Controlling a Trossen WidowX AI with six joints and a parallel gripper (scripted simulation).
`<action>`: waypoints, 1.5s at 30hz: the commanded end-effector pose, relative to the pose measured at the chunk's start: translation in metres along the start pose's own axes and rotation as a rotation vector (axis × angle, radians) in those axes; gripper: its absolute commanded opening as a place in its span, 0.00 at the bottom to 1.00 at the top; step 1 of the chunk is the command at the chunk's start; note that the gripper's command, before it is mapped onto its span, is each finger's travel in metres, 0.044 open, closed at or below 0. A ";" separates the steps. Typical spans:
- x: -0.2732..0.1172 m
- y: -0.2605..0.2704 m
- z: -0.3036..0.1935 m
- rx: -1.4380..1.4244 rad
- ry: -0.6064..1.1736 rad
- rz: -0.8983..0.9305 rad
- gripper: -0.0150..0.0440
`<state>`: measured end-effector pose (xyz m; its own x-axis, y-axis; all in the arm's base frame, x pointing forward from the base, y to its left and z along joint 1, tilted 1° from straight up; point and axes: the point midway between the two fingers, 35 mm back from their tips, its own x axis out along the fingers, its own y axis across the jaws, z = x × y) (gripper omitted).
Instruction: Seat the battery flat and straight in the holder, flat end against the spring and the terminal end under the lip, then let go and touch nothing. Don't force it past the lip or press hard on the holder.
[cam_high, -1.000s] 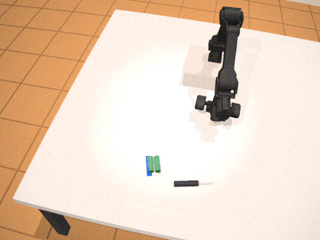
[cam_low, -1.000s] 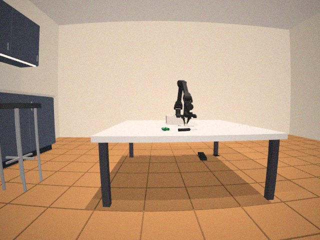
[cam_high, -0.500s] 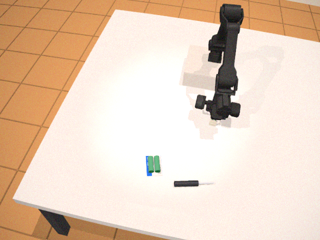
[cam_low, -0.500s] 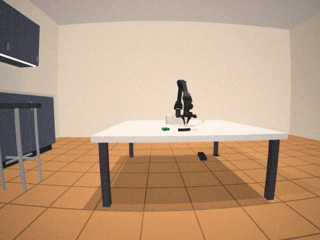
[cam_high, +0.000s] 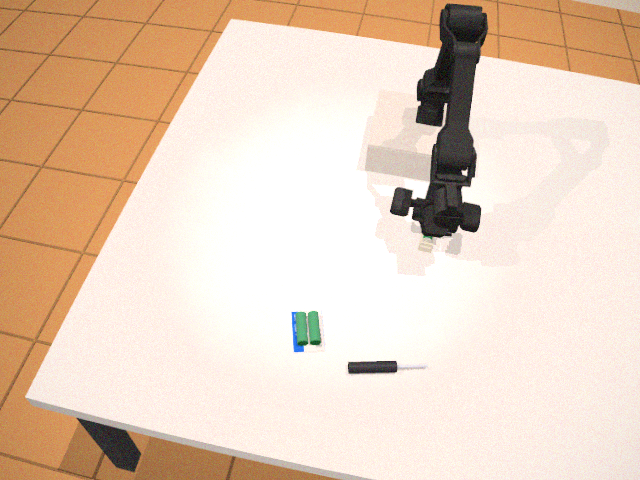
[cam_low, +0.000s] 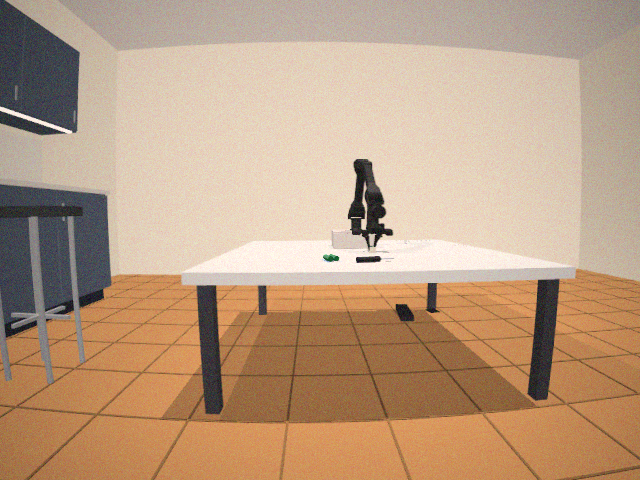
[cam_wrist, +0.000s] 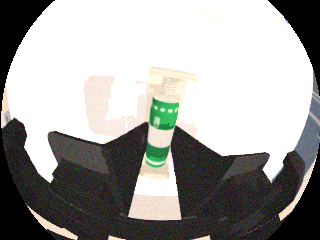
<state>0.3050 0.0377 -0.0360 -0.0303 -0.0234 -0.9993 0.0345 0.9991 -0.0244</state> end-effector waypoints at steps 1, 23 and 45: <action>0.001 0.000 -0.004 0.005 -0.003 -0.001 0.36; -0.002 -0.001 -0.006 0.005 -0.006 0.001 0.53; -0.086 -0.003 -0.013 0.000 -0.007 0.001 1.00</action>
<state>0.2975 0.0377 0.0427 -0.0110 -0.0207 -0.9997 0.0336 0.9992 -0.0210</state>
